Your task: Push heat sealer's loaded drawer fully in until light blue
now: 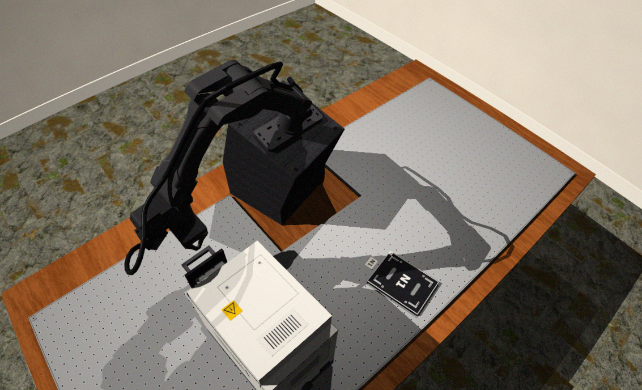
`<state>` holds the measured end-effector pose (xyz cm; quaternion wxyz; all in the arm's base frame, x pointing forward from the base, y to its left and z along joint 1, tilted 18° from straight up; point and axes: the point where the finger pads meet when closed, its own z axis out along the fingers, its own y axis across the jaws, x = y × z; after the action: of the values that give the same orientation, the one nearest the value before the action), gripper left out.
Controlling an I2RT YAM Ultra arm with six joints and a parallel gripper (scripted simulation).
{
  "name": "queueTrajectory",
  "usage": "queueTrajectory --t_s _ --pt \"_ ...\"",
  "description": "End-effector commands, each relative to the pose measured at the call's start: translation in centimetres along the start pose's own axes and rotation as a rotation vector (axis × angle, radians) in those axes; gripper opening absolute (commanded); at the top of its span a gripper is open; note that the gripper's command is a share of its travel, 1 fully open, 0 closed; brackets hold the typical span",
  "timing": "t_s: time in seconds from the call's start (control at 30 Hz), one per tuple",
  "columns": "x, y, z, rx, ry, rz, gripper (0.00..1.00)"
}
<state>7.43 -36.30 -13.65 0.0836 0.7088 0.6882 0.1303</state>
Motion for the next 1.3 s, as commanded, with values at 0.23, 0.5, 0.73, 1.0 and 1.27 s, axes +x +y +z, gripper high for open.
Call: queueTrajectory --t_s 0.23,0.5,0.73,1.0,1.27 --pt "-2.6 0.2 -0.1 -0.027 -0.070 0.001 0.45" --pt "-2.0 -0.2 0.8 -0.023 -0.048 0.008 0.45" --pt "-2.0 -0.2 0.8 -0.023 -0.048 0.008 0.45" --pt "-2.0 -0.2 0.8 -0.023 -0.048 0.008 0.45" --pt "-2.0 -0.2 0.8 -0.023 -0.048 0.008 0.45"
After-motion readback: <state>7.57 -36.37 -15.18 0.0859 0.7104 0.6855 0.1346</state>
